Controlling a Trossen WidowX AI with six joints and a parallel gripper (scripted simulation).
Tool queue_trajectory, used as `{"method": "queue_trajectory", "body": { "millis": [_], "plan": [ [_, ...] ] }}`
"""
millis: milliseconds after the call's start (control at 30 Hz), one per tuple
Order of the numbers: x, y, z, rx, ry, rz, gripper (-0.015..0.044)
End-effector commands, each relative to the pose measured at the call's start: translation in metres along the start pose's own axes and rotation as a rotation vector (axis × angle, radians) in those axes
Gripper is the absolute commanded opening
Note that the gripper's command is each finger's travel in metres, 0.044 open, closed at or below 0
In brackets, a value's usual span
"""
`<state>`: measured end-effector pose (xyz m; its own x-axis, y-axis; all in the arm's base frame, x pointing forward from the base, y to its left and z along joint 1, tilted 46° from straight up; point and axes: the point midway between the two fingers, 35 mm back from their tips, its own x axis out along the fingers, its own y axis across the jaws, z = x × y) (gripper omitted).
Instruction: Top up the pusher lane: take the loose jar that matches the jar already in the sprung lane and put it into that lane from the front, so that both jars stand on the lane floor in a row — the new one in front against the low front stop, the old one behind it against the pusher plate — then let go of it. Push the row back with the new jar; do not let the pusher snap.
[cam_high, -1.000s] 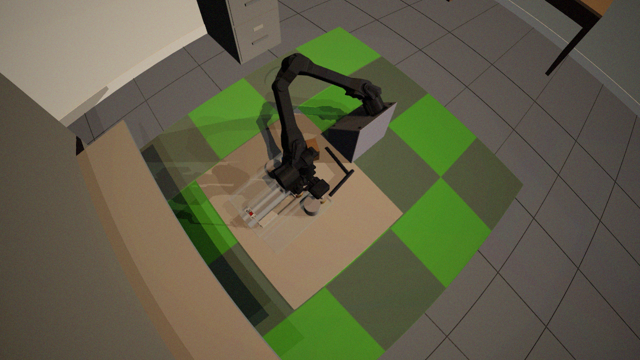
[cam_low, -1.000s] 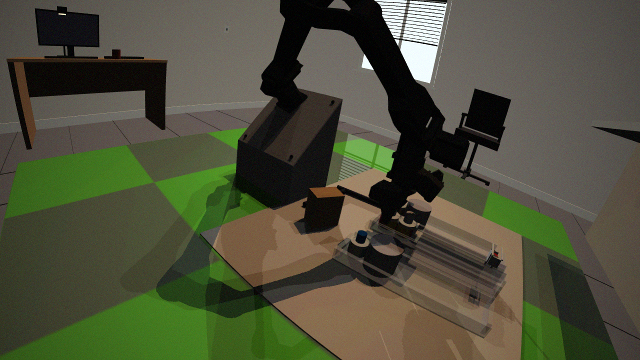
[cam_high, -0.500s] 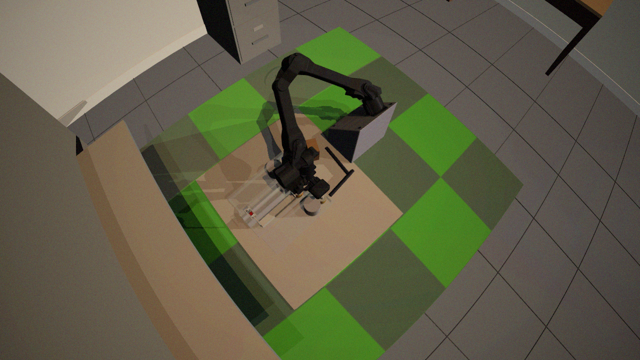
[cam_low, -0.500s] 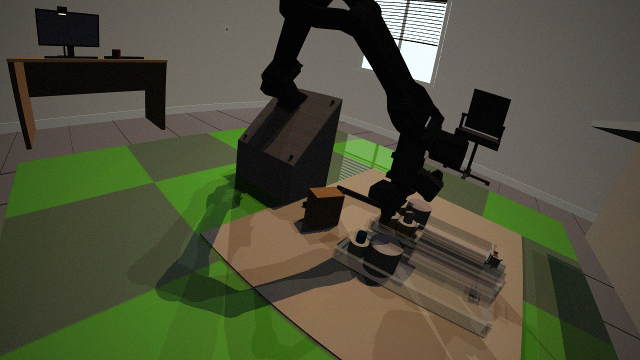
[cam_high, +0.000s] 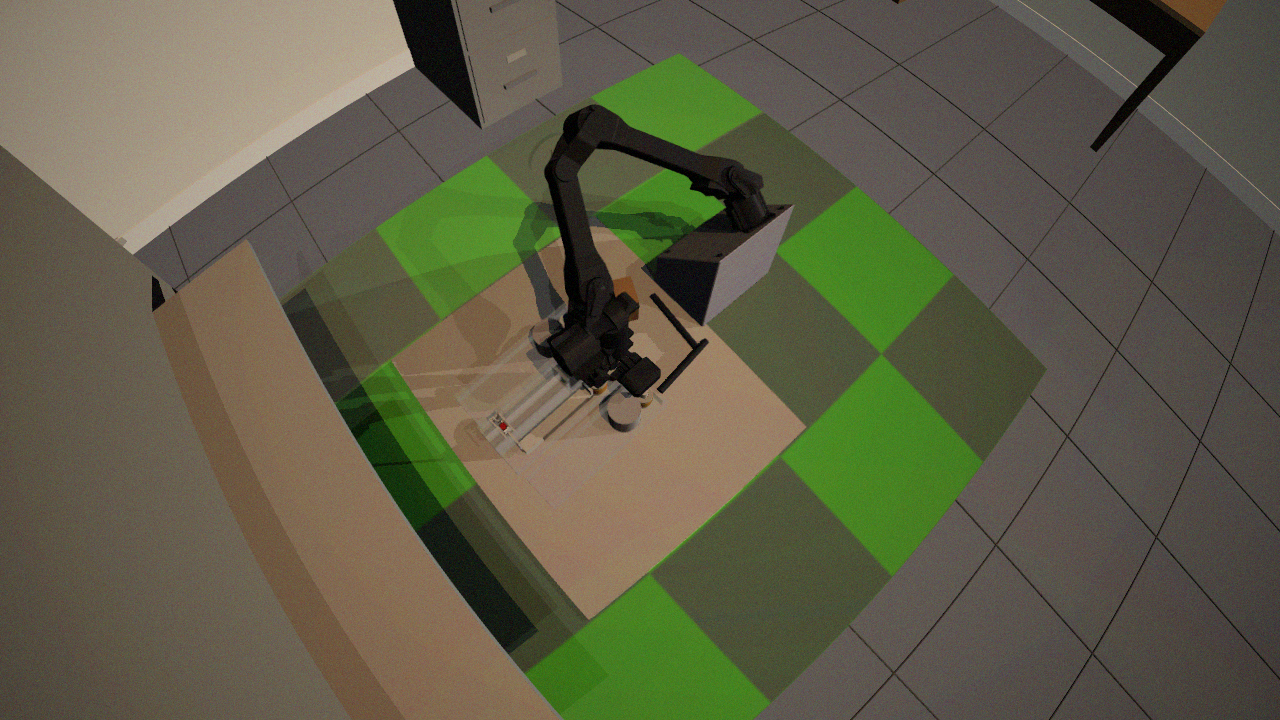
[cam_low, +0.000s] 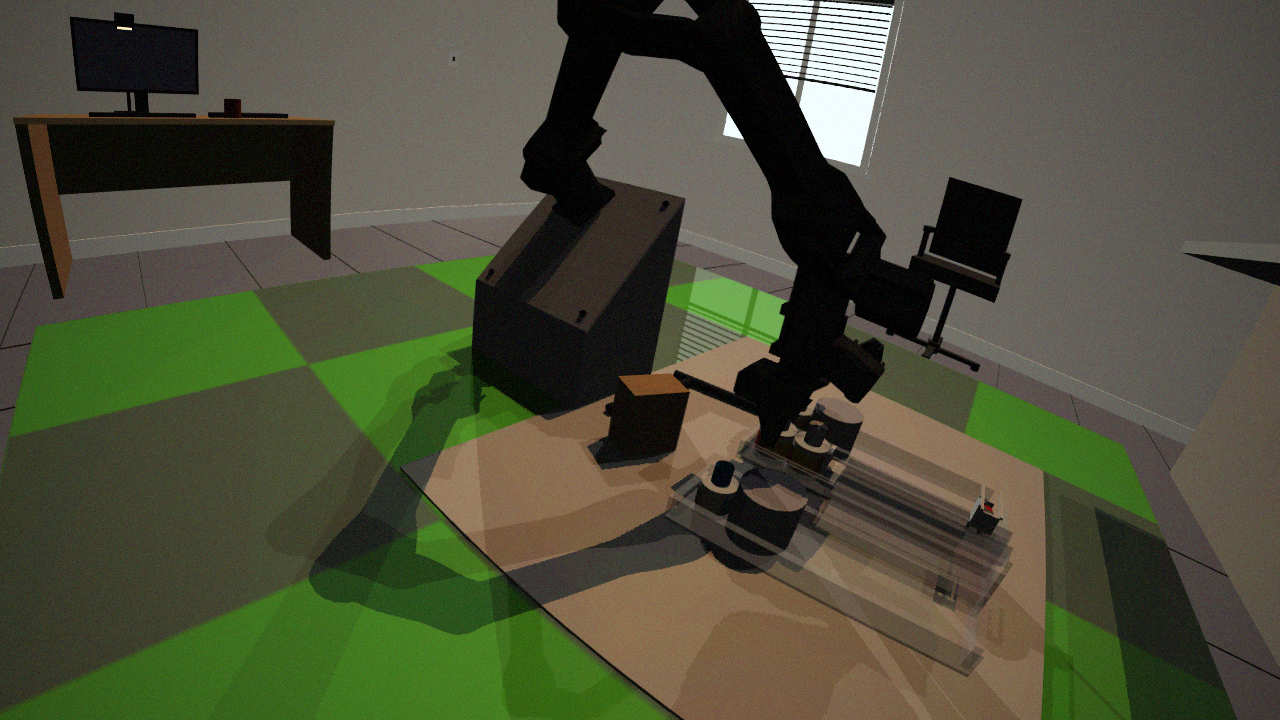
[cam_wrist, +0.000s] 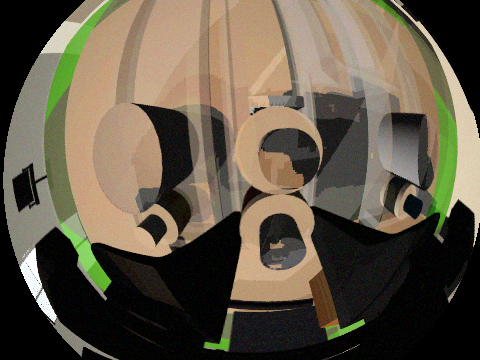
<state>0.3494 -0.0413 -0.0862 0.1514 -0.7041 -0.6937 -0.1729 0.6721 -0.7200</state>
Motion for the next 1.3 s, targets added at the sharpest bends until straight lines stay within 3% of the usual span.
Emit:
{"method": "queue_trajectory", "body": {
  "millis": [0,1267],
  "plan": [
    [0.0004,-0.0011,0.0004,0.002,-0.004,-0.003,0.0],
    [0.0001,0.0001,-0.0059,0.002,-0.004,-0.003,0.0]
  ]
}}
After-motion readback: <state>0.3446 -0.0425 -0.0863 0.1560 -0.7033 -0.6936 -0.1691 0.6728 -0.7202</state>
